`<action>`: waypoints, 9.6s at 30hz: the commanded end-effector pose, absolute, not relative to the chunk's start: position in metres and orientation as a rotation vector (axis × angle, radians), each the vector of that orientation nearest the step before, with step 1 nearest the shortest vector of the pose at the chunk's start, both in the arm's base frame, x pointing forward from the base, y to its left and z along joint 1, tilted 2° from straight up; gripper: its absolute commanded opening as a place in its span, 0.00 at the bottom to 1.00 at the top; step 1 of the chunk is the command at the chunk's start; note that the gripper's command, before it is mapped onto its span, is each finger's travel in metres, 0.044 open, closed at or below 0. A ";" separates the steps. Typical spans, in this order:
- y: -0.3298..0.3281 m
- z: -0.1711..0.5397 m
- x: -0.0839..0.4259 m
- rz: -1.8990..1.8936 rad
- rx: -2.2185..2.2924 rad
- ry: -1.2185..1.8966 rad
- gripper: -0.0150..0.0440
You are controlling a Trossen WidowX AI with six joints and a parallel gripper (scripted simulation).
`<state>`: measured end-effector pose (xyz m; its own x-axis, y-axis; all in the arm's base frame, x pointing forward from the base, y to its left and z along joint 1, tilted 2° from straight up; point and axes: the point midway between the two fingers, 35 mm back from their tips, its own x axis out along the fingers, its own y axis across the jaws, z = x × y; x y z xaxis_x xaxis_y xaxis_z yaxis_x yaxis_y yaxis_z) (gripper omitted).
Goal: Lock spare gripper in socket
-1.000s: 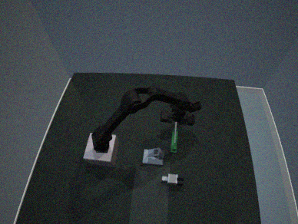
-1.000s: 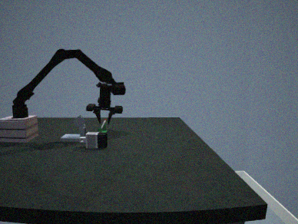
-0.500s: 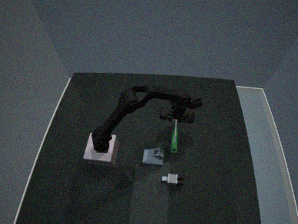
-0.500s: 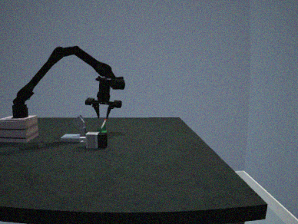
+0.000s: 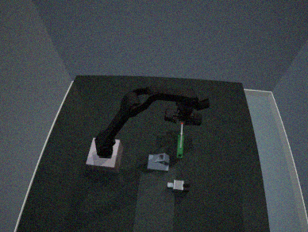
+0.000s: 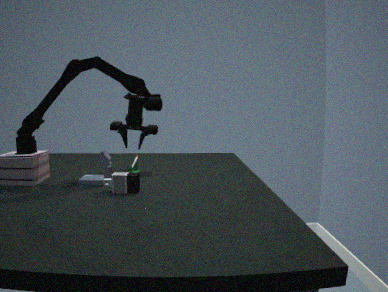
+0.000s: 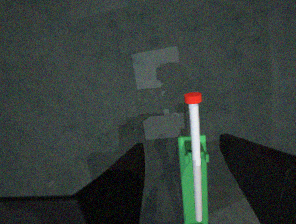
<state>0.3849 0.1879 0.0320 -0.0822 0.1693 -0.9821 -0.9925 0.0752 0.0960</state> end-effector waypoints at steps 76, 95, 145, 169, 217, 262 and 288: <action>0.130 -0.042 0.393 1.227 -1.042 1.100 0.38; 0.130 -0.029 0.391 1.234 -1.043 1.101 0.25; 0.069 -0.012 0.388 1.234 -1.031 1.131 0.25; 0.070 -0.044 0.388 1.230 -1.032 1.125 0.25; 0.070 -0.042 0.388 1.226 -1.032 1.122 0.57; 0.066 0.043 0.372 1.253 -1.004 1.171 1.00; -0.024 0.087 0.392 0.668 -0.518 1.453 1.00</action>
